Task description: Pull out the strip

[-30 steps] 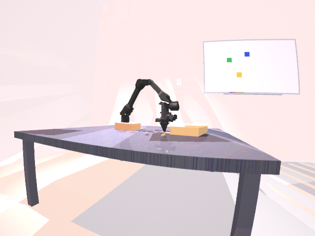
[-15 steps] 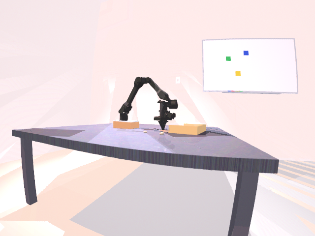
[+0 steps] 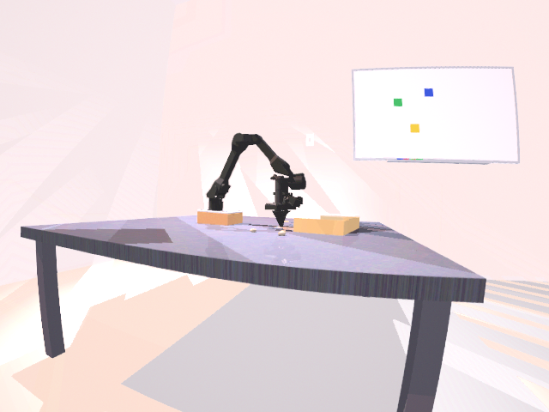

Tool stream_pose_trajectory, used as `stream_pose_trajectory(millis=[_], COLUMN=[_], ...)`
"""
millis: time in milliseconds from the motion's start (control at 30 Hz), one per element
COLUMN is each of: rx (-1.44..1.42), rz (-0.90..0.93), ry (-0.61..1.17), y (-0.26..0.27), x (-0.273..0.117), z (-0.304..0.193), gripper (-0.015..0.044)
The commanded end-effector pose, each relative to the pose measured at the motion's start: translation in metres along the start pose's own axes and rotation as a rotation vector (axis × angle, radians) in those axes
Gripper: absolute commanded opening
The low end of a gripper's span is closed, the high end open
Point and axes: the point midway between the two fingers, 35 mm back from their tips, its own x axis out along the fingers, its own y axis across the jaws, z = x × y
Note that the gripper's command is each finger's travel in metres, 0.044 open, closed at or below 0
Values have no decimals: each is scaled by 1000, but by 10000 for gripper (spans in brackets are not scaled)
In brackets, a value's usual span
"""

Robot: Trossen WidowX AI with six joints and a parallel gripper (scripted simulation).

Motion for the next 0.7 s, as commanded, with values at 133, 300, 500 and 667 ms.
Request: stream_pose_trajectory(millis=[133,300,500,667], rx=[-2,-2,-2,-2], rz=[2,2,2,2], ry=[23,22,22,23], y=[0,1,1,1], x=[3,-1,-5,-3], z=[-11,-4,-1,-7], gripper=[0,0,0,0])
